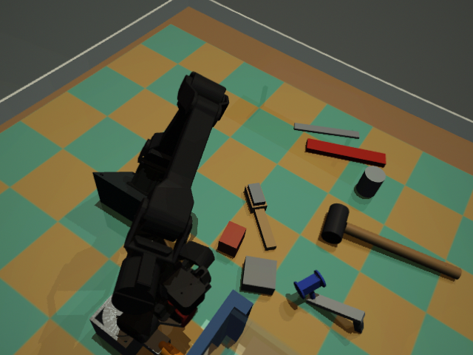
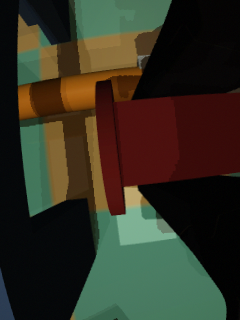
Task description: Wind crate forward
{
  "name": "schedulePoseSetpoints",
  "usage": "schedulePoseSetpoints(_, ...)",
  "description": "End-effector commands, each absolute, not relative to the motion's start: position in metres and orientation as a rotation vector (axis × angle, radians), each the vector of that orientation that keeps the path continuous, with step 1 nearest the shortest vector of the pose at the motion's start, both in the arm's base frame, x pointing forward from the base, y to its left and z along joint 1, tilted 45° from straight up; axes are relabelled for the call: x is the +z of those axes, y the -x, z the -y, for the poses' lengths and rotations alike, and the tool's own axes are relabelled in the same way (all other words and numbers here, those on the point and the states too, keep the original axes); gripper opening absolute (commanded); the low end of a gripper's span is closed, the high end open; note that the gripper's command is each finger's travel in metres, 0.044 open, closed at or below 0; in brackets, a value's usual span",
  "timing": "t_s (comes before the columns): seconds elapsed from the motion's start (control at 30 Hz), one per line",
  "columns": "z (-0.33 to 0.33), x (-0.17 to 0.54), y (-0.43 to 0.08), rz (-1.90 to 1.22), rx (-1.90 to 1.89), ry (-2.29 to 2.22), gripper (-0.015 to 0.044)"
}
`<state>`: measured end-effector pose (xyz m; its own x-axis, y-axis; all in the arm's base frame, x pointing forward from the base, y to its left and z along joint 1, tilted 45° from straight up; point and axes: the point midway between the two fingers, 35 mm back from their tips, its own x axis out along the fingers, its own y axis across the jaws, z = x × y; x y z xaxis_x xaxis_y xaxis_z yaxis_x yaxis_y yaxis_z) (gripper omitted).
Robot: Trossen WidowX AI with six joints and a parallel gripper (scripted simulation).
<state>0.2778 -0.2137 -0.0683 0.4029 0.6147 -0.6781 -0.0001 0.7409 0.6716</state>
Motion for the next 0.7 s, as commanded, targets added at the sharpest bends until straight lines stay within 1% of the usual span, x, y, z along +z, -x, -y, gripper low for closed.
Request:
schedulePoseSetpoints(0.0,0.205,-0.065,-0.271,-1.112,0.431,-0.678,0.0)
schedulePoseSetpoints(0.67,0.193,-0.053,-0.256,-1.113,0.432,-0.679,0.0)
